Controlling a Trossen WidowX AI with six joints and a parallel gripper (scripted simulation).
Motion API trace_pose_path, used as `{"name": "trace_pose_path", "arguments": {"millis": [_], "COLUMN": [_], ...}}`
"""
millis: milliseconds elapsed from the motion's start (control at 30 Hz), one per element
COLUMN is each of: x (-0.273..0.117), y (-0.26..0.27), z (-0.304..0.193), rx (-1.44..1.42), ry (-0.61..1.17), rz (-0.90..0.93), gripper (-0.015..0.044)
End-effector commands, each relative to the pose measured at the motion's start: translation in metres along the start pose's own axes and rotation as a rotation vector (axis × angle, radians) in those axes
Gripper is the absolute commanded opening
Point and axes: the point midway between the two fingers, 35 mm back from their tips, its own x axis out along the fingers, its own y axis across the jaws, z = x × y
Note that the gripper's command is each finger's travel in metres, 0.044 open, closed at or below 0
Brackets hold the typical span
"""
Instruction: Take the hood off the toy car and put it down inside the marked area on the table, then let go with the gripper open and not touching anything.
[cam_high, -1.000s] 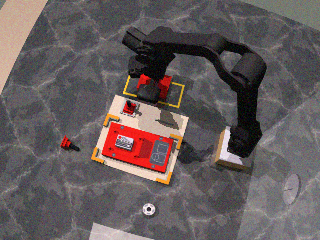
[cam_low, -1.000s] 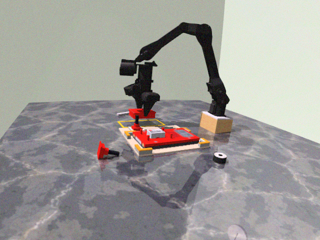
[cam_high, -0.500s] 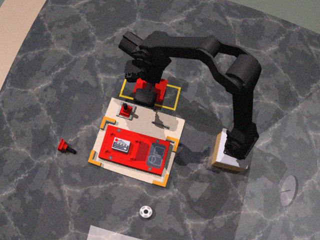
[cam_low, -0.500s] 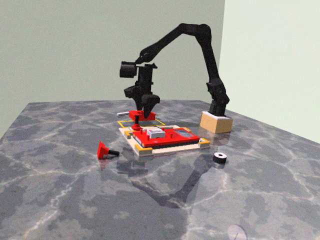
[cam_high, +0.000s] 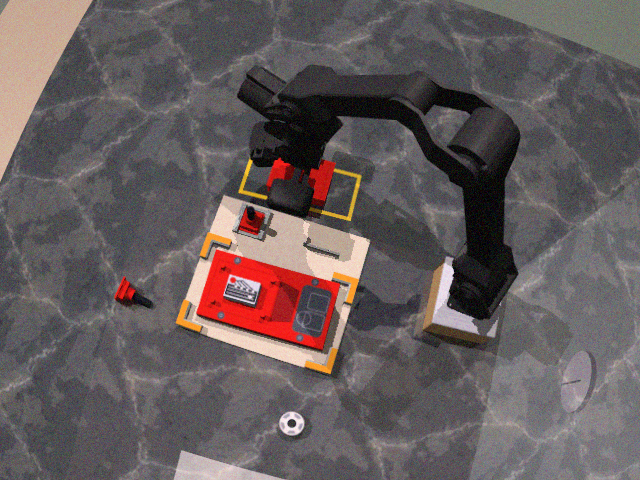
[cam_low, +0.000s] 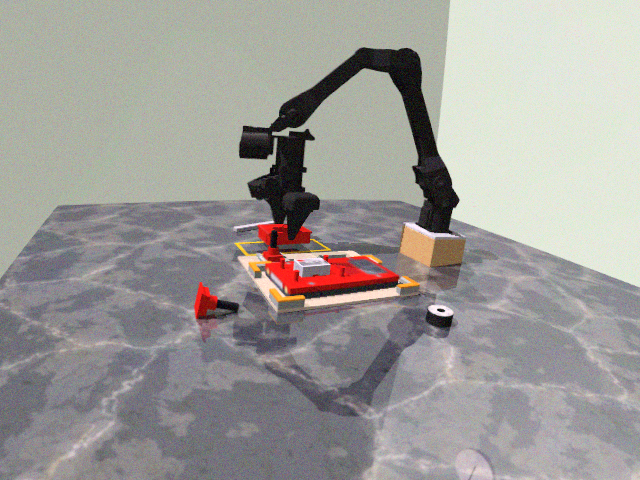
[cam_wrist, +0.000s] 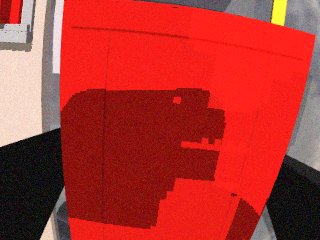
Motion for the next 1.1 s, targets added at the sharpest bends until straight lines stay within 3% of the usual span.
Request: {"name": "trace_pose_path", "arguments": {"millis": [0, 933, 1067], "x": [0.002, 0.016, 0.014], "y": [-0.001, -0.001, 0.0], "z": [0.0, 0.0, 0.0], "rx": [-0.002, -0.002, 0.0], "ry": [-0.001, -0.001, 0.0], "rz": [-0.006, -0.005, 0.0], "gripper": [0.0, 0.0, 0.0105]}}
